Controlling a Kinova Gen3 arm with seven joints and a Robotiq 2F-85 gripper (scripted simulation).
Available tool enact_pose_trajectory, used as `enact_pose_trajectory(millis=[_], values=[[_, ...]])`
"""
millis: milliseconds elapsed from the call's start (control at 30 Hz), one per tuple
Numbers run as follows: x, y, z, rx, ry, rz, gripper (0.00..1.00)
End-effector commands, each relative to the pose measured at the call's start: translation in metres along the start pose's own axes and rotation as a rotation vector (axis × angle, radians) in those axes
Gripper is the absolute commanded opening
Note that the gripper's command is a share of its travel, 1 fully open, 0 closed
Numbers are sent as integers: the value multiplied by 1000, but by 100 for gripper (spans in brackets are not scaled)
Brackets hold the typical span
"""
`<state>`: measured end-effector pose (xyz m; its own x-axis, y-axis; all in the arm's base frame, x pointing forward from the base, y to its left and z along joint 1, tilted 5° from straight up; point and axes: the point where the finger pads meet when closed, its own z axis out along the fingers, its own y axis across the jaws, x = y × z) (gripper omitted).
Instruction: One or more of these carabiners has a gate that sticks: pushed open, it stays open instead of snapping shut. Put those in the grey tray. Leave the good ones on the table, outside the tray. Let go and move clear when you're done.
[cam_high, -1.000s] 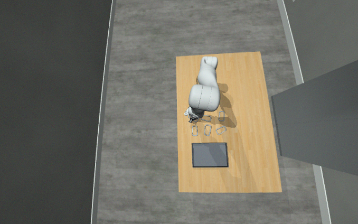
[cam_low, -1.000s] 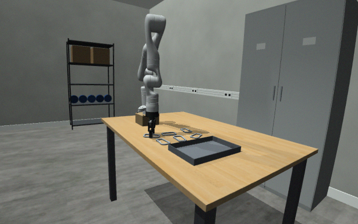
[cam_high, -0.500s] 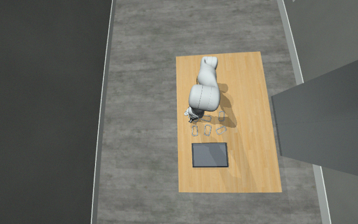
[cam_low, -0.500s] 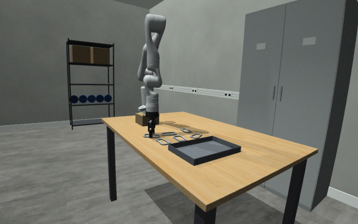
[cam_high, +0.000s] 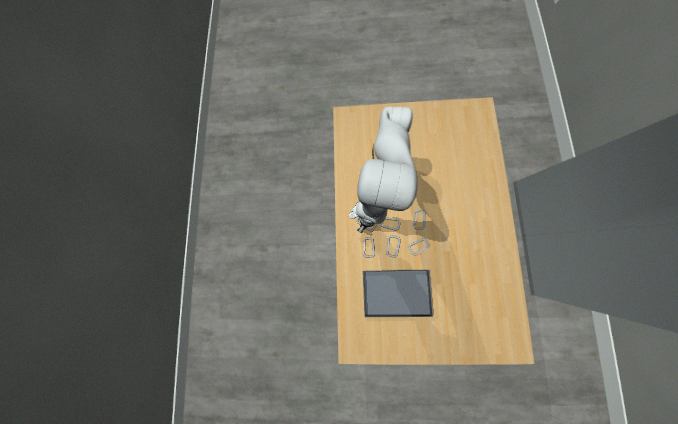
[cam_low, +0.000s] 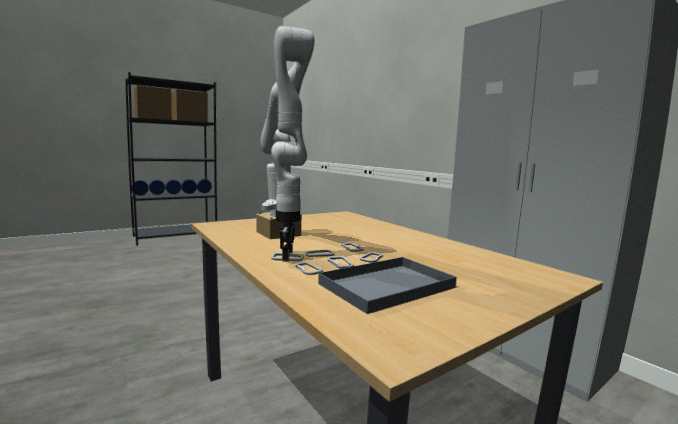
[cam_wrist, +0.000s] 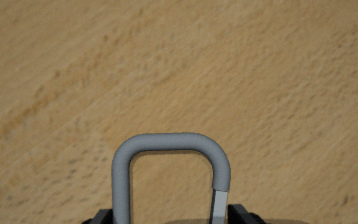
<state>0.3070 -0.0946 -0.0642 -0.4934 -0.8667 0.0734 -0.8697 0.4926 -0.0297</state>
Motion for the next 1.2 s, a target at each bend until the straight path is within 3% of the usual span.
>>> enact_pose_trajectory(millis=[0,33,1167], values=[[0,-1,0,1,0,0,71],[0,0,0,1,0,0,67],[0,0,-2,1,-1,0,61]])
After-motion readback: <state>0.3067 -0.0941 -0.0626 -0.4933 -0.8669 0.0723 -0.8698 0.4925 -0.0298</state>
